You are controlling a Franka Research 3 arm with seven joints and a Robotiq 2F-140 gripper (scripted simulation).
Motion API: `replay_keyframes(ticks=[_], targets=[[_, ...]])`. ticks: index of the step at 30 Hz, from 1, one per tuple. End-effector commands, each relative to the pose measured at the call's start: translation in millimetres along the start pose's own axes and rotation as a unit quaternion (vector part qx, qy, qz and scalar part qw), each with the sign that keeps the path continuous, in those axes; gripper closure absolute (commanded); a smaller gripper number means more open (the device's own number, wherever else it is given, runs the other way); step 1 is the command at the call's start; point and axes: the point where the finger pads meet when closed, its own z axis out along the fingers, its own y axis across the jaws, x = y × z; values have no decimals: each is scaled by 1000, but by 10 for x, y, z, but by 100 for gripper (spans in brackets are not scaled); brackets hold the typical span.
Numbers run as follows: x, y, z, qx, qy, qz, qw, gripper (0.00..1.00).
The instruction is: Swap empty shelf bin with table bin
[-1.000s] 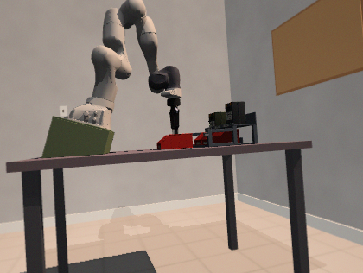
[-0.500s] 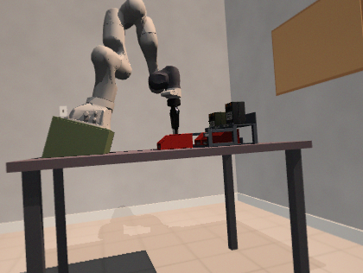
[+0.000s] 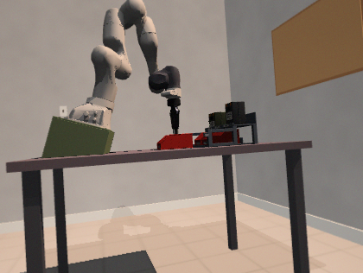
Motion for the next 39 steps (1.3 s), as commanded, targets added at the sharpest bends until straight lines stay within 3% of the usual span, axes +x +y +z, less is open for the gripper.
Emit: replay_keyframes(ticks=[1,24,39], targets=[[-13,5,0,0,-2,3,1000,100],[-12,4,-19,0,-2,3,1000,100],[-12,5,-241,0,-2,3,1000,100]])
